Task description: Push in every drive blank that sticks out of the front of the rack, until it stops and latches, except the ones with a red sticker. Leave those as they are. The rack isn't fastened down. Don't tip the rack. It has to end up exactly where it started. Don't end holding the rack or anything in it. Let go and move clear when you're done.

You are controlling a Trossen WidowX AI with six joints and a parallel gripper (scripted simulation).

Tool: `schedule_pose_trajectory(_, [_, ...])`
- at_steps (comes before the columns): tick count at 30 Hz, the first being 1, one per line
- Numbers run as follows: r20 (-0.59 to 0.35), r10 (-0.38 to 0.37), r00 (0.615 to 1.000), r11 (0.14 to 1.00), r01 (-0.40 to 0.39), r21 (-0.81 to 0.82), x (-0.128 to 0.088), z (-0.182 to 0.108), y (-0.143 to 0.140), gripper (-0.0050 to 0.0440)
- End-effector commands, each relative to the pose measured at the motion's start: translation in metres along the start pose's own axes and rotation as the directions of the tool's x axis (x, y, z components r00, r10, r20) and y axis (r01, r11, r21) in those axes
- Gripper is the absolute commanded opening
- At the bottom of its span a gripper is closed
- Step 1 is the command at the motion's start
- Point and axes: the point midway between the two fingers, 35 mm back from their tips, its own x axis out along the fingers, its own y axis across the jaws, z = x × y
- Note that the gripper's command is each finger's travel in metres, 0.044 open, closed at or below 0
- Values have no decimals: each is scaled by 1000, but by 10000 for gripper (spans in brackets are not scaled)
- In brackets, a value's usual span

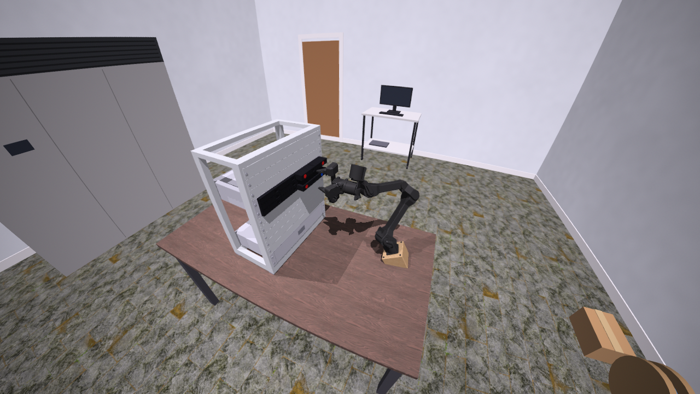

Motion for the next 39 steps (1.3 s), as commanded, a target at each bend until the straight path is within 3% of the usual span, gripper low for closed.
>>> schedule_pose_trajectory(1, [-1, -22, 1000, 999, 22, 26, -1, -8, -11, 440])
schedule_pose_trajectory(39, [-1, -24, 1000, 999, 24, 25, -1, -24, -11, 440])
